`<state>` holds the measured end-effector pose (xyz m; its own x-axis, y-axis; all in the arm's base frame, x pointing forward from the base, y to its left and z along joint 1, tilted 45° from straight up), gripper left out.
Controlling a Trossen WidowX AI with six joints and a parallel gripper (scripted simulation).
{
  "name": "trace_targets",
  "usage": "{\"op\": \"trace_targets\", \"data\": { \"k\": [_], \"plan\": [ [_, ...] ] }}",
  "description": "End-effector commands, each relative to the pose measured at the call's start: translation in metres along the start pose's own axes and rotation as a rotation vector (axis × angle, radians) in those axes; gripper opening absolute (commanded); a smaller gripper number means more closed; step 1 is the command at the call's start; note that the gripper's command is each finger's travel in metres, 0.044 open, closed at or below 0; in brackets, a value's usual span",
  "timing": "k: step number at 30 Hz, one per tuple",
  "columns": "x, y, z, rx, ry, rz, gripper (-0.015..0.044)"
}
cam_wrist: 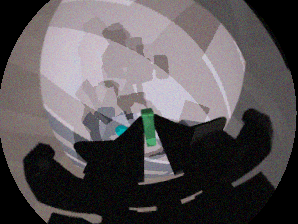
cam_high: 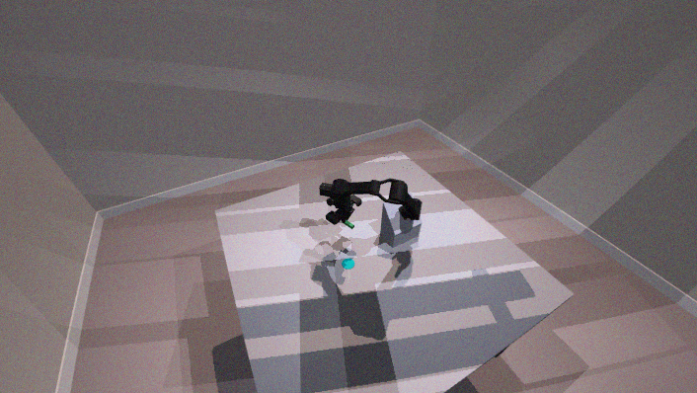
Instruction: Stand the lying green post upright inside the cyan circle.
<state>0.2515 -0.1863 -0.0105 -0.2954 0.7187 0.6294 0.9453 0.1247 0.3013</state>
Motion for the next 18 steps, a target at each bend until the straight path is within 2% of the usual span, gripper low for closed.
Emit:
{"op": "trace_targets", "data": {
  "k": [1, 18],
  "plan": [
    [0.006, 0.012, -0.004, -0.006, -0.006, -0.075, 0.0023],
    [0.037, 0.053, -0.012, -0.005, -0.009, -0.363, 0.0023]
  ]
}}
Point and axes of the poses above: the point midway between the two fingers, 35 mm back from their tips, its own z axis out along the fingers, its own y axis across the jaws, x = y × z, the point moved 8 cm from there along -z, back along the fingers, and after that the axes turned 5 degrees about -z, right-handed, at the moved point
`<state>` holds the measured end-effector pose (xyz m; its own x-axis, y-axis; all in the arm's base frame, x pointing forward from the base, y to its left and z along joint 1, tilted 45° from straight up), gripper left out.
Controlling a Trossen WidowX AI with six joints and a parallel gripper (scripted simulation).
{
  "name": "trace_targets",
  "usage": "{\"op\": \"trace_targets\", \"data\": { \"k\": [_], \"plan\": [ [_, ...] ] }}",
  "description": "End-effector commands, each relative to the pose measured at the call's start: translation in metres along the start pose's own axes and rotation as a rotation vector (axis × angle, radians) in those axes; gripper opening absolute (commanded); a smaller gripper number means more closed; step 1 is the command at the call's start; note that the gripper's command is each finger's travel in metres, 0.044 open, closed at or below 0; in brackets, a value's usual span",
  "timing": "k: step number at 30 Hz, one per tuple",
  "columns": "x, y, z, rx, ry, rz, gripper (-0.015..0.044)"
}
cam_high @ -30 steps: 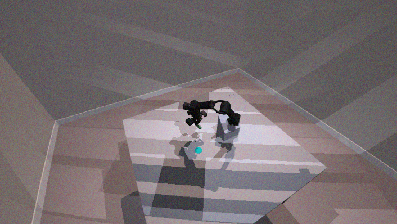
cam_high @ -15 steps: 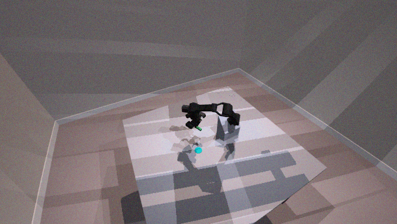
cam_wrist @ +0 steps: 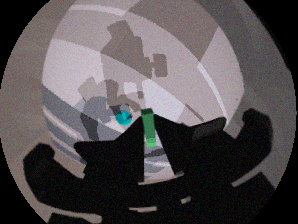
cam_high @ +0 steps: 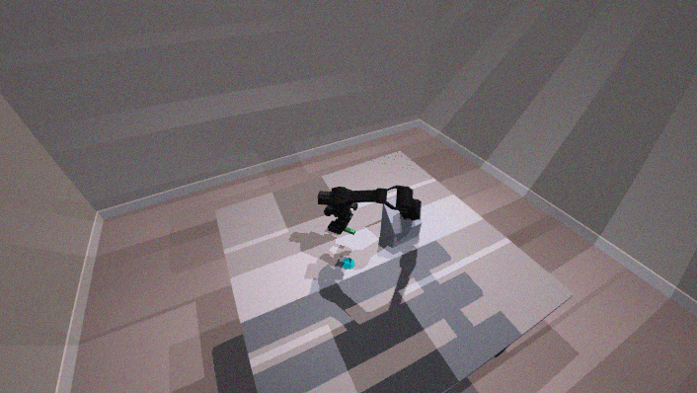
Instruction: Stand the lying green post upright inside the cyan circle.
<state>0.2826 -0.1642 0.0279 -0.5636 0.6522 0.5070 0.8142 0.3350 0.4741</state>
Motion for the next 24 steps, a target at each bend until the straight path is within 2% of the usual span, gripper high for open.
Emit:
{"op": "trace_targets", "data": {
  "k": [1, 24],
  "plan": [
    [0.005, 0.013, -0.004, -0.006, -0.005, -0.077, 0.0023],
    [0.042, 0.075, -0.010, -0.016, 0.004, -0.471, 0.0023]
  ]
}}
Point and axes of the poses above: the point midway between the two fingers, 35 mm back from their tips, its own z axis out along the fingers, its own y axis across the jaws, x = y × z, the point moved 8 cm from there along -z, back along the fingers, and after that the axes turned 5 degrees about -z, right-handed, at the moved point
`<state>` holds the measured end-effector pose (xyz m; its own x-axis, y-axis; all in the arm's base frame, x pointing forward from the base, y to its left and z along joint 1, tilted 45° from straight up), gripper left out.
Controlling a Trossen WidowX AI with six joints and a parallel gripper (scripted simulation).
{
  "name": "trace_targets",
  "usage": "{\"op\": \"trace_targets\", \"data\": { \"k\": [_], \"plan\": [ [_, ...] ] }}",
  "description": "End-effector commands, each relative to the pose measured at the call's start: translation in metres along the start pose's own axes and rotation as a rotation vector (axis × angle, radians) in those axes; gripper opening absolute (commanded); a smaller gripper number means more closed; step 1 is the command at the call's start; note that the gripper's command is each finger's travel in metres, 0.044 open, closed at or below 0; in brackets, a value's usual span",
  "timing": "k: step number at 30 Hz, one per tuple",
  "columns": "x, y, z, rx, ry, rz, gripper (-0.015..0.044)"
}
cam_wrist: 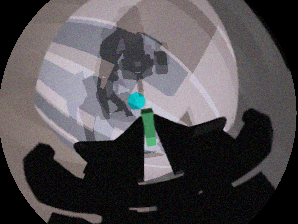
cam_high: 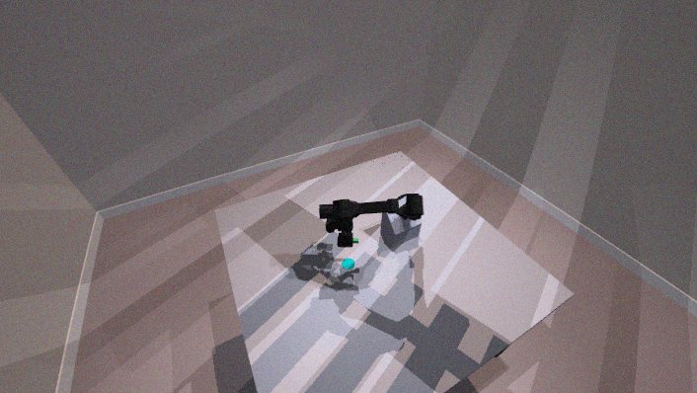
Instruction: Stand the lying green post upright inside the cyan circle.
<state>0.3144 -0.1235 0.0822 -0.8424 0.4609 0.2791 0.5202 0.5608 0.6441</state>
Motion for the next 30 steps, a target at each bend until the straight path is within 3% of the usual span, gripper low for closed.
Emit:
{"op": "trace_targets", "data": {
  "k": [1, 30],
  "plan": [
    [0.003, 0.014, -0.003, -0.007, -0.004, -0.077, 0.0023],
    [0.004, 0.017, 0.019, 0.106, -0.064, -0.155, 0.0023]
  ]
}}
Point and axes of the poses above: the point midway between the two fingers, 35 mm back from their tips, its own z axis out along the fingers, its own y axis across the jaws, x = y × z, the point moved 8 cm from there along -z, back along the fingers, and after that the axes turned 5 degrees about -z, right-handed, at the moved point
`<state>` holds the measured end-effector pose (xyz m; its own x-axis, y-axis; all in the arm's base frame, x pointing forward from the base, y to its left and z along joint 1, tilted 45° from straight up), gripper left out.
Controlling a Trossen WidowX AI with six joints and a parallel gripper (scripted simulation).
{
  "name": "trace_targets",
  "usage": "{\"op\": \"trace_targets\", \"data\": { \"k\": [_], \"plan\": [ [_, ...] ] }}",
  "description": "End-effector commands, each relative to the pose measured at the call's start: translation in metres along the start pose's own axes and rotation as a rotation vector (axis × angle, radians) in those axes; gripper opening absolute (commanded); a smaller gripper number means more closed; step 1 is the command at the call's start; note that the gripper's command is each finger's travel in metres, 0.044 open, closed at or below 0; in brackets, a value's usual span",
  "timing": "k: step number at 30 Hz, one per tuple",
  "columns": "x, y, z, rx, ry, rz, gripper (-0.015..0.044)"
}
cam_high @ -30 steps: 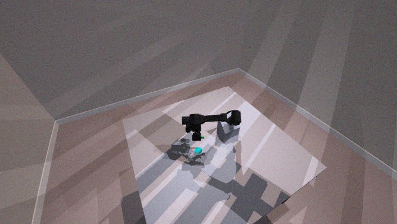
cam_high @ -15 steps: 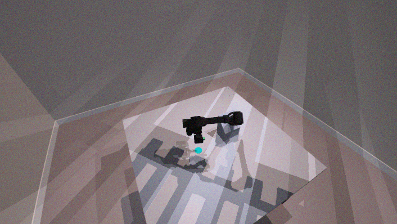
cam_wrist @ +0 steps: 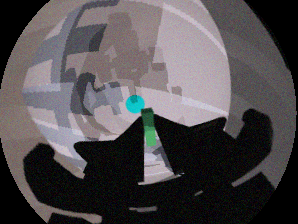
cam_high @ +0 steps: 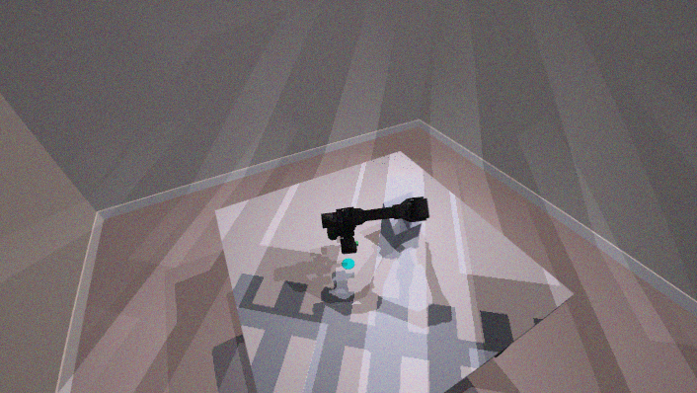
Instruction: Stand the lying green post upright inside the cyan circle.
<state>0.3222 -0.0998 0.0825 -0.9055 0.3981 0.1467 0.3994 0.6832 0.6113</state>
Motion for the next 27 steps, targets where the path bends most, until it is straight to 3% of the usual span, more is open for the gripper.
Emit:
{"op": "trace_targets", "data": {
  "k": [1, 27],
  "plan": [
    [0.000, -0.001, 0.003, 0.025, -0.017, -0.004, 0.0023],
    [0.003, -0.003, 0.028, 0.153, -0.112, -0.038, 0.0023]
  ]
}}
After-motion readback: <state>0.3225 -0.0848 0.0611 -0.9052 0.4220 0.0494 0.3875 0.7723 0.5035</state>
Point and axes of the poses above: the point midway between the two fingers, 35 mm back from their tips, its own z axis out along the fingers, its own y axis across the jaws, x = y × z, the point moved 8 cm from there along -z, back along the fingers, and after that the axes turned 5 degrees about -z, right-handed, at the moved point
